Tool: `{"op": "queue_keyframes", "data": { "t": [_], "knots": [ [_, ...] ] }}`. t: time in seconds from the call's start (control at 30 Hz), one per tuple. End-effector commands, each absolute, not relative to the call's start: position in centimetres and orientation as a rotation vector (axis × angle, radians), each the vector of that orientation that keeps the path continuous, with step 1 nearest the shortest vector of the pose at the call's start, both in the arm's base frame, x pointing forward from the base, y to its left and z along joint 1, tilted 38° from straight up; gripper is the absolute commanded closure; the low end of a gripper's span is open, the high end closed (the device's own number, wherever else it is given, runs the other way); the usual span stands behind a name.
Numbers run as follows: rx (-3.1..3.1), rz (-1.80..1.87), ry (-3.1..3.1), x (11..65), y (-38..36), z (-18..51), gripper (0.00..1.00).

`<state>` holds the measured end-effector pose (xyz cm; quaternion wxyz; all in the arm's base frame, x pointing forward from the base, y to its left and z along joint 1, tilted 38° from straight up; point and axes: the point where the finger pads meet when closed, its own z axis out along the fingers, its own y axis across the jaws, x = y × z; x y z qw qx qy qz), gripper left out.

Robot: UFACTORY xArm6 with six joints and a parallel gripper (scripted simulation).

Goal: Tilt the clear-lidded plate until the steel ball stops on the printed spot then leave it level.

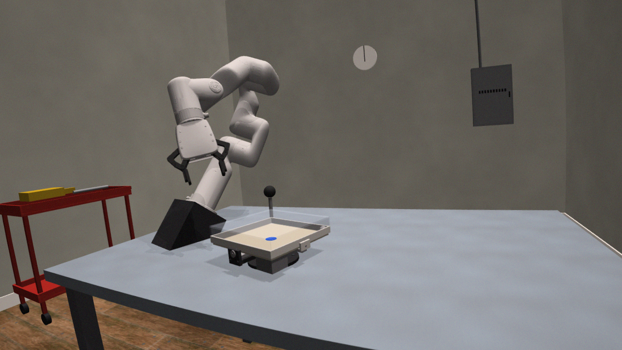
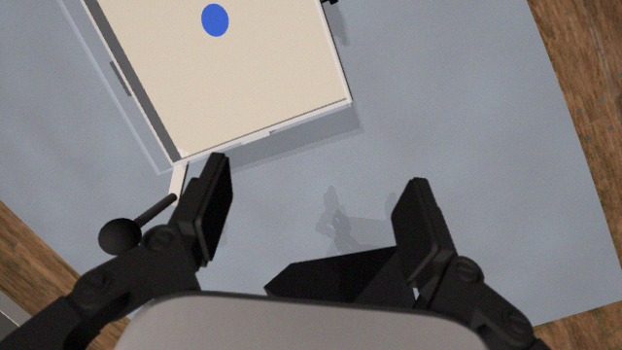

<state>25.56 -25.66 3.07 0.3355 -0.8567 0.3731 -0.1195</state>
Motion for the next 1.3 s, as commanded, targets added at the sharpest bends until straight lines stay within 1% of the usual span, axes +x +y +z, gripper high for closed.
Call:
{"op": "queue_keyframes", "data": {
  "t": [0.0,0.3,0.37,0.9,0.93,1.27],
  "knots": [
    [-2.243,-0.317,0.96,25.7,-25.7,3.3,0.0],
    [-2.243,-0.317,0.96,25.7,-25.7,3.3,0.0],
    [-2.314,-0.337,0.786,26.8,-23.6,5.2,0.0],
    [-2.379,-0.357,0.583,27.8,-21.1,7.3,0.0],
    [-2.417,-0.37,0.432,28.2,-19.1,8.7,0.0],
    [-2.453,-0.386,0.229,28.6,-16.5,10.4,0.0]
  ]
}}
